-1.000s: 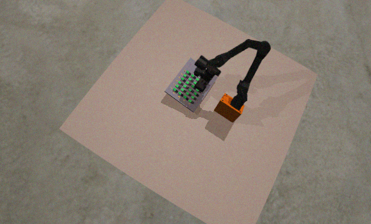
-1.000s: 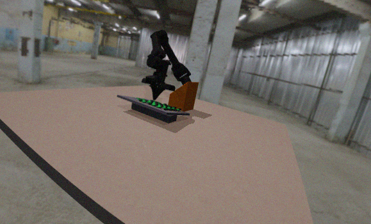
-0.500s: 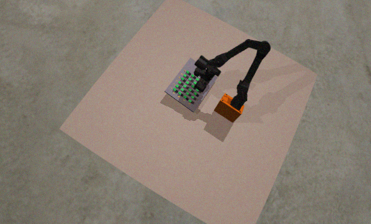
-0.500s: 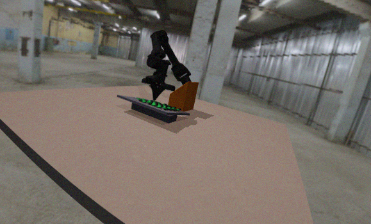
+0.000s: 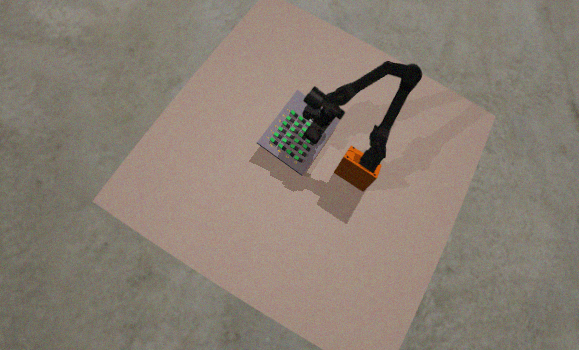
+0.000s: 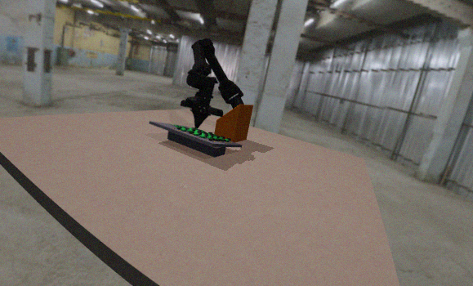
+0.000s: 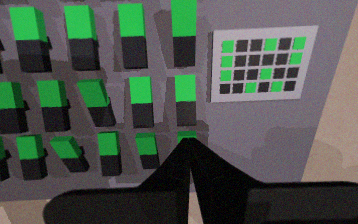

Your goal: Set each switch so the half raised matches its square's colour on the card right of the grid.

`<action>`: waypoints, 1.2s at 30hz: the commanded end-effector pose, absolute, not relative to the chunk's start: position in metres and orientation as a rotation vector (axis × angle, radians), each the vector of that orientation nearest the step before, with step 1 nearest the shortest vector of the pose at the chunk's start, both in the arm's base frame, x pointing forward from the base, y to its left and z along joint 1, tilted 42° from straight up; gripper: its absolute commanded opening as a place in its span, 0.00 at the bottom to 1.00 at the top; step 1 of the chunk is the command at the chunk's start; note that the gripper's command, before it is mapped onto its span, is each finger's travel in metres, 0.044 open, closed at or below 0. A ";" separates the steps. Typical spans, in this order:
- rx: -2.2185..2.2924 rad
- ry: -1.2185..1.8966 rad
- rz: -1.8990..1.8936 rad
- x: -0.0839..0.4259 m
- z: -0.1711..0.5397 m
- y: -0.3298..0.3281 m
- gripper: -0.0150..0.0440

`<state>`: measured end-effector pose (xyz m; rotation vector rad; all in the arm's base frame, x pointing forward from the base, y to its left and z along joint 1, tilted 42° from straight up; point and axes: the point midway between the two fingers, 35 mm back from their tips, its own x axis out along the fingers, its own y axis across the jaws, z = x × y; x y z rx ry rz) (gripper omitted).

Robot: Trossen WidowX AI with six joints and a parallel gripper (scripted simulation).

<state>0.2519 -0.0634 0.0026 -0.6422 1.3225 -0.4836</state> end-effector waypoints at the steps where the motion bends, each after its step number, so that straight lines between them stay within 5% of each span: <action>1: -0.645 1.327 -0.476 0.252 0.001 -0.063 0.25; 36: -0.646 1.307 -0.466 0.241 0.039 -0.028 0.25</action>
